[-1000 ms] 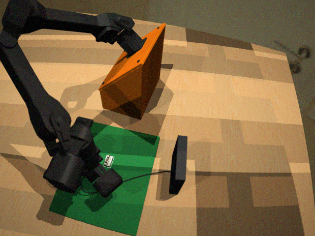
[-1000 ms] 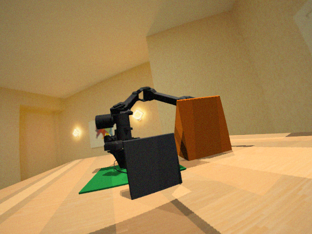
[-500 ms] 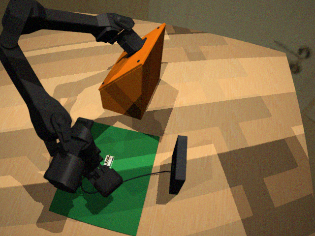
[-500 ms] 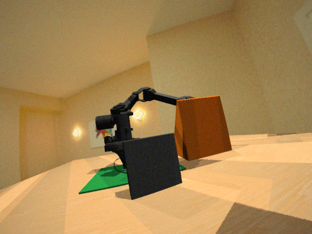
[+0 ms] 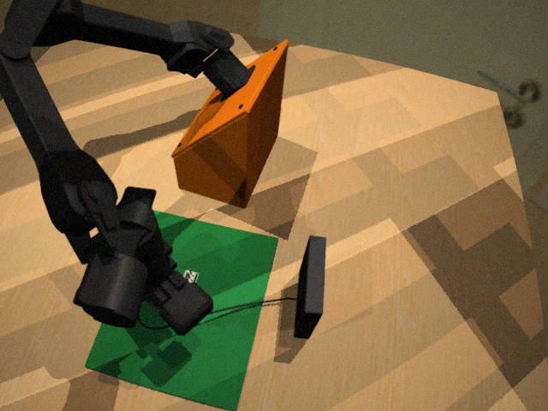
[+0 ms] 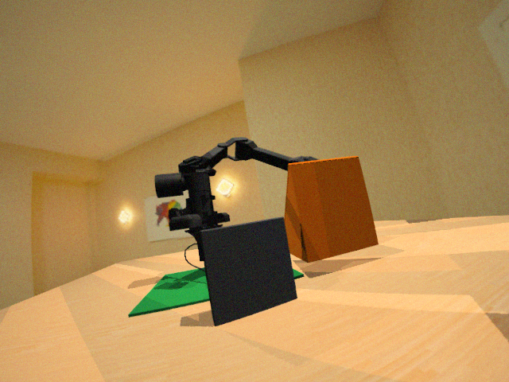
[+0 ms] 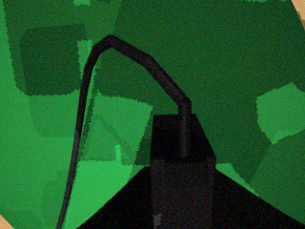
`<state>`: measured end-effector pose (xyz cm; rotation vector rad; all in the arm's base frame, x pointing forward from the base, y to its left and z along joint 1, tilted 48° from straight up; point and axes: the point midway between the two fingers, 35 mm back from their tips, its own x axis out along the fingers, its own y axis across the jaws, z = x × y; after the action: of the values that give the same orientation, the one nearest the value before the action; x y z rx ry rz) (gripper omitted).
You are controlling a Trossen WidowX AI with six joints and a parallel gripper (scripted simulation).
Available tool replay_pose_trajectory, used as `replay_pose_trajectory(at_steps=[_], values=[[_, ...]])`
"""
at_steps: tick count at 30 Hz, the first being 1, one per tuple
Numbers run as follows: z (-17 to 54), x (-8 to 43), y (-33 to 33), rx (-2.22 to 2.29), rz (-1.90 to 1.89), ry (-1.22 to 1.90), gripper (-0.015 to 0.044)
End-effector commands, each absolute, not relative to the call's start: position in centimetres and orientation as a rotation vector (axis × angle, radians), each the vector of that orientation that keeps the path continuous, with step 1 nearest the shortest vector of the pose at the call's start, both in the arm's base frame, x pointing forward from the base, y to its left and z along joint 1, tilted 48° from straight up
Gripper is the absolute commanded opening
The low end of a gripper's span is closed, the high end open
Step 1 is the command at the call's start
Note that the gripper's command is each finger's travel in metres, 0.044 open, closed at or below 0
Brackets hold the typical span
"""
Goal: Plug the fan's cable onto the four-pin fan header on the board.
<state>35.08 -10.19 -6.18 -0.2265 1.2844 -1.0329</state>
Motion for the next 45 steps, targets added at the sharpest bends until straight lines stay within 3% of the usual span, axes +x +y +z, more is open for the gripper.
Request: replay_pose_trajectory(at_steps=[1,19,45], values=[[-5.1,35.3,-9.2,-0.22,-1.033,1.277,0.0],[-6.7,30.0,-7.5,-0.611,-0.686,1.529,0.0],[-6.9,29.2,-7.5,-0.619,-0.678,1.534,0.0]])
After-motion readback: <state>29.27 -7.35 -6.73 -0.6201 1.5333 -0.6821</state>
